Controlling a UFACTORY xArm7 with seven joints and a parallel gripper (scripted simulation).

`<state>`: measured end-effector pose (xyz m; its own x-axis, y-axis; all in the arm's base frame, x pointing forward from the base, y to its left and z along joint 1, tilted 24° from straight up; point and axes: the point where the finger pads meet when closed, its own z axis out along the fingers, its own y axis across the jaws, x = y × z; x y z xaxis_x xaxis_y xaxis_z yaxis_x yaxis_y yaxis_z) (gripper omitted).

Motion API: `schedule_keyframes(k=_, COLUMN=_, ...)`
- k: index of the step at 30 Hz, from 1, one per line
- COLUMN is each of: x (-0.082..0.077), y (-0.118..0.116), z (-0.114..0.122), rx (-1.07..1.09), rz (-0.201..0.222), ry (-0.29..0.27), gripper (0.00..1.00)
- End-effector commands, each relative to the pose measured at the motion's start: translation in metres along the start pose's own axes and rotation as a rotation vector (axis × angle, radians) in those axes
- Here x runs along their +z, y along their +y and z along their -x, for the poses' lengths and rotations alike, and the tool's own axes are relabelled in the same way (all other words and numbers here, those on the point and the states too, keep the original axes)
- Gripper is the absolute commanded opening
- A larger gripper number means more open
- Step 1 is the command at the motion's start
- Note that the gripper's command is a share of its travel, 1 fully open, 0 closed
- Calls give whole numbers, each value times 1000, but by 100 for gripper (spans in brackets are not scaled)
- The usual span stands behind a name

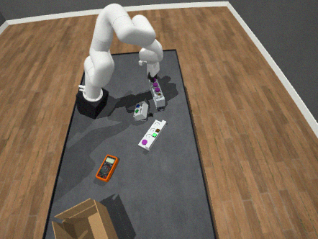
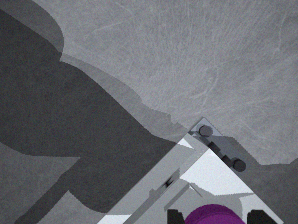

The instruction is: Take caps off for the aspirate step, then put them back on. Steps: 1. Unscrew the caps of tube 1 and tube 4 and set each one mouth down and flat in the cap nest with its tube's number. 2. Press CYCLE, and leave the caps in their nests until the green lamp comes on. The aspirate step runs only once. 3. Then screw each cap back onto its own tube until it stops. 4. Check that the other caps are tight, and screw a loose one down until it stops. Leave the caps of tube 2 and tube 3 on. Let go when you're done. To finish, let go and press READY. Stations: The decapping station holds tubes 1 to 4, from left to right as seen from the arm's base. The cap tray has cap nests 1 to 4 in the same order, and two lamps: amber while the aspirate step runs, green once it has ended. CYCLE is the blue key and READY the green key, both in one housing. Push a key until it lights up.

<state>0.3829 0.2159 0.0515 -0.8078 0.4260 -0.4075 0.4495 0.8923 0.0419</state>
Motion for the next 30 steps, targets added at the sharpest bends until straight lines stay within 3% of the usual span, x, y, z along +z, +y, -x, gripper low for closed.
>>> schedule_keyframes(k=1, x=-1, y=2, z=0, rx=-3, rz=2, ry=2, gripper=0)
schedule_keyframes(k=8, x=-1, y=2, z=0, rx=-3, rz=2, ry=2, gripper=0)
schedule_keyframes(k=30, x=-1, y=2, z=0, rx=956, rz=-1, ry=6, gripper=0)
